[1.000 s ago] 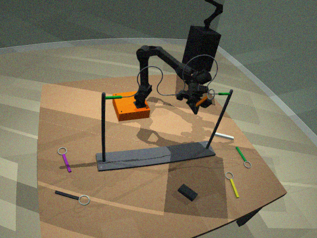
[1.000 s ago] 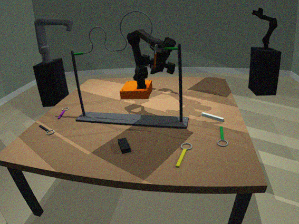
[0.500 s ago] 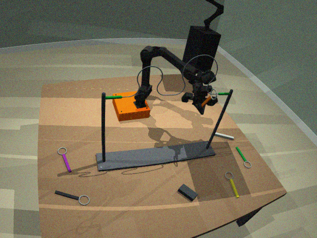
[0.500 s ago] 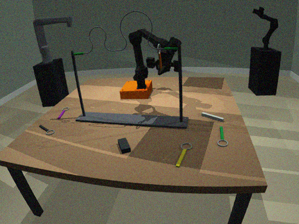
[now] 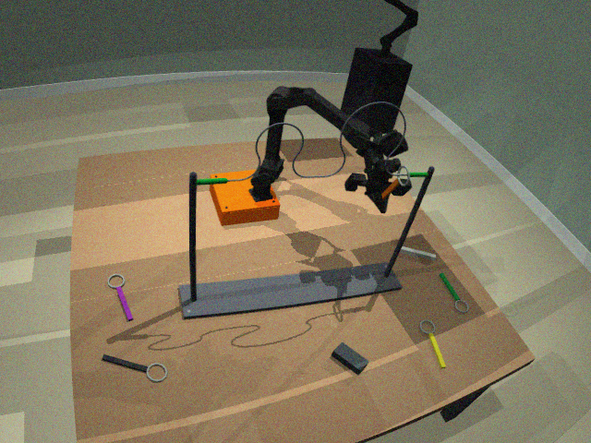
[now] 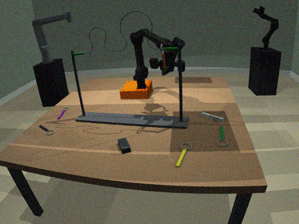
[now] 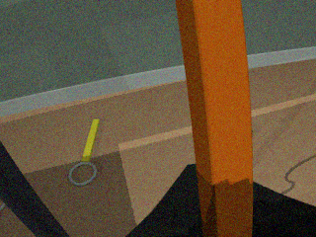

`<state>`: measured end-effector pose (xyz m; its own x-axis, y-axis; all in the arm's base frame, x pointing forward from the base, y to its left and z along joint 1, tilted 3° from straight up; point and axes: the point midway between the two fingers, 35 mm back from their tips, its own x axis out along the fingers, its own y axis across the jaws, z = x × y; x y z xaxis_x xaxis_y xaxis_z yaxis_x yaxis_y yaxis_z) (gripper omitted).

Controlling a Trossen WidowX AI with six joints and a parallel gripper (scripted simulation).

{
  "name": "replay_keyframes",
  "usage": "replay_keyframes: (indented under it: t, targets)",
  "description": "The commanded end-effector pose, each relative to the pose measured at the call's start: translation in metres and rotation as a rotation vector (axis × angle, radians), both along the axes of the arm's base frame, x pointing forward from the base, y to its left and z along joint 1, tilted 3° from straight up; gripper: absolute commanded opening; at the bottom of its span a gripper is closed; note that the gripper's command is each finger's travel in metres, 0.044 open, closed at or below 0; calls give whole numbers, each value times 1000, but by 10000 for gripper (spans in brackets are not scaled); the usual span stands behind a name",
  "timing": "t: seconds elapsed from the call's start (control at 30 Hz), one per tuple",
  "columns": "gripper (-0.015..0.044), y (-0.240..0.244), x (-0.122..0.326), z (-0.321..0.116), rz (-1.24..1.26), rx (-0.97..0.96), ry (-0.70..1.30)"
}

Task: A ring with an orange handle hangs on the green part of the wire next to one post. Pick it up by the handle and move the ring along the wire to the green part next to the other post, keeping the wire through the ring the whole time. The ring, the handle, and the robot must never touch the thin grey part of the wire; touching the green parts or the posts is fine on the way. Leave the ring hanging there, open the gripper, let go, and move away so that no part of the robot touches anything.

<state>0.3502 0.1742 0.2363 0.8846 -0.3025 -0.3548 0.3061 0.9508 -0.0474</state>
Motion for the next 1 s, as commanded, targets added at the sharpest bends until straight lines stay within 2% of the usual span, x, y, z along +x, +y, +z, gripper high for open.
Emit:
replay_keyframes:
  t: [0.0,0.97]
  targets:
    - [-150,5,1,3,-3,10,-8]
    - [-150,29,6,0,-3,13,-11]
